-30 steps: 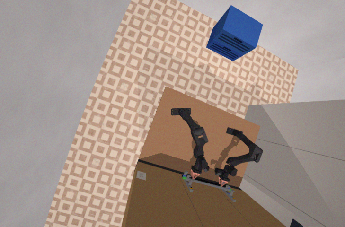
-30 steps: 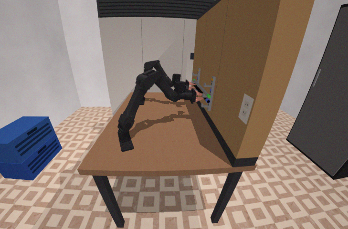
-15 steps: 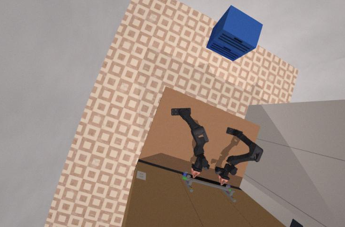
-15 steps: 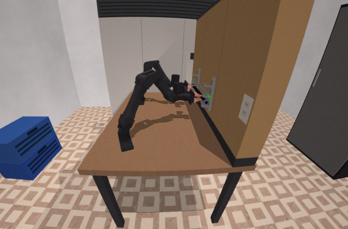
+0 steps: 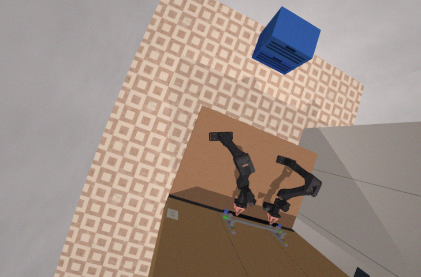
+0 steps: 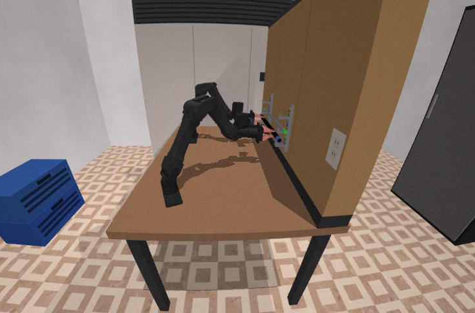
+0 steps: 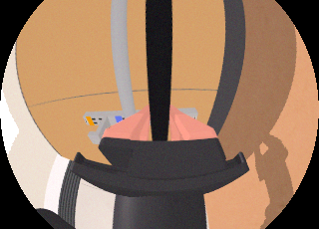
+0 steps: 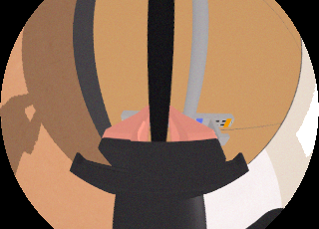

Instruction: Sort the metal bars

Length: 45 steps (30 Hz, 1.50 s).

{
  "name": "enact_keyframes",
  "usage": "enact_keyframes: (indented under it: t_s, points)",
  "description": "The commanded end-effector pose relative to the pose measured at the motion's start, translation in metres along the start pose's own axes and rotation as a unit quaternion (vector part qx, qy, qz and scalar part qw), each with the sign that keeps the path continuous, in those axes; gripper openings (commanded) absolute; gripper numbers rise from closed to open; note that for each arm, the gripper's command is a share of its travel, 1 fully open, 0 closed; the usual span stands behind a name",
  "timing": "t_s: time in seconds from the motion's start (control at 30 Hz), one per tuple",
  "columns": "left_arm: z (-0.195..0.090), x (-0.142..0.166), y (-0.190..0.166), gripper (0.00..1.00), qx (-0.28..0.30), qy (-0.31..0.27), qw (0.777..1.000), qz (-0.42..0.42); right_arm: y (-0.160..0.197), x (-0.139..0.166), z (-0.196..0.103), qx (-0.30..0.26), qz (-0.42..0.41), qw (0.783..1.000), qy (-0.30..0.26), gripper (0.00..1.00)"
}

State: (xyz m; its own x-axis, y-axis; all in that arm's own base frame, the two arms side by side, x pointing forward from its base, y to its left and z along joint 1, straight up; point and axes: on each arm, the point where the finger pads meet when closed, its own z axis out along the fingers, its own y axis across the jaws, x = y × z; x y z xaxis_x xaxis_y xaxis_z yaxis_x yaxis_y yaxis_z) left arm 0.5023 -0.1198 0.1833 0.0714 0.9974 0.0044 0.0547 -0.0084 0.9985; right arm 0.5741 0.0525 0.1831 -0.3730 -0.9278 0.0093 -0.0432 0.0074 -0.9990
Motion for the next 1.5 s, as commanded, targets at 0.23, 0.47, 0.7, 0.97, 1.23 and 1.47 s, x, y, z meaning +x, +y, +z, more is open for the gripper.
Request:
enact_keyframes:
  t_s: [0.23,0.47,0.7,0.97,1.23,1.47]
  points:
    - [-0.012,0.001,0.021,0.0,-0.028,0.006,1.0,-0.002,-0.022,0.004,-0.012,0.021,0.005,1.0,0.007,0.0]
    - [-0.018,0.0,0.02,0.0,-0.028,0.005,1.0,-0.002,-0.02,0.004,-0.019,0.021,0.005,1.0,0.007,0.0]
    - [-0.024,0.0,0.018,0.0,-0.028,0.005,1.0,-0.002,-0.019,0.003,-0.025,0.021,0.005,1.0,0.007,0.0]
    - [-0.026,0.0,0.026,0.0,-0.028,0.005,1.0,-0.002,-0.027,0.004,-0.026,0.021,0.005,1.0,0.007,0.0]
    - [-0.027,0.0,0.039,0.0,-0.028,0.005,1.0,-0.002,-0.04,0.004,-0.027,0.021,0.005,1.0,0.007,0.0]
    - [-0.027,0.0,0.048,0.0,-0.028,0.005,1.0,-0.002,-0.049,0.004,-0.027,0.021,0.005,1.0,0.007,0.0]
